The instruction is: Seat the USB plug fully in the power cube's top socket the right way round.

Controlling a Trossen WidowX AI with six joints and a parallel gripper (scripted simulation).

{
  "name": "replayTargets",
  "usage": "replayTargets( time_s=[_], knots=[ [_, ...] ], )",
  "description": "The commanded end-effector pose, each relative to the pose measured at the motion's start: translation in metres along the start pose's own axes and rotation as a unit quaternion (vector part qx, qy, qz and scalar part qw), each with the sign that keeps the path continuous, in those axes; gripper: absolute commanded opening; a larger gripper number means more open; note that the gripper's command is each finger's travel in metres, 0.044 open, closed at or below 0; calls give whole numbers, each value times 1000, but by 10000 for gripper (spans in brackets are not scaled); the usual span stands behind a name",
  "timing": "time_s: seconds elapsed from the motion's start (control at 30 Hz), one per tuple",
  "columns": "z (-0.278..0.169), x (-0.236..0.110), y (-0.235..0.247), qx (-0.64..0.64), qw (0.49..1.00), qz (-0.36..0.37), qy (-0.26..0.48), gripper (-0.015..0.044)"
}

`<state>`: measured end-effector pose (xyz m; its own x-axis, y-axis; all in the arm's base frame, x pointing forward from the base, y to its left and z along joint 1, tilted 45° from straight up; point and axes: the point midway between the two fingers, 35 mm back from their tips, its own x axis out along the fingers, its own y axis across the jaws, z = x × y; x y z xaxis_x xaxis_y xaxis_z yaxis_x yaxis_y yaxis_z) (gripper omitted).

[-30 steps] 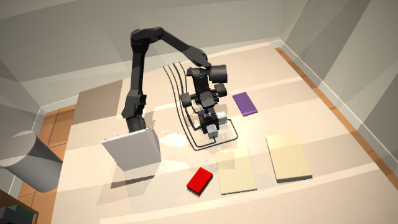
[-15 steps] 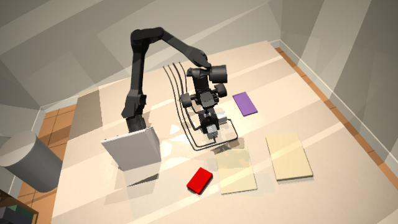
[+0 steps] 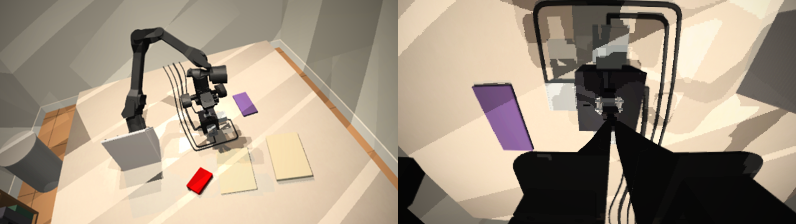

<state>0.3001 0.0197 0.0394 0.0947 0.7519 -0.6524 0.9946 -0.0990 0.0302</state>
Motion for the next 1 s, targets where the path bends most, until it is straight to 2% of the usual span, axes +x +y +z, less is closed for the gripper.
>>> replayTargets(
  time_s=[0.0,0.97],
  knots=[
    [0,1,0,2,1000,1,3,0],
    [0,4,0,2,1000,1,3,0]
  ],
)
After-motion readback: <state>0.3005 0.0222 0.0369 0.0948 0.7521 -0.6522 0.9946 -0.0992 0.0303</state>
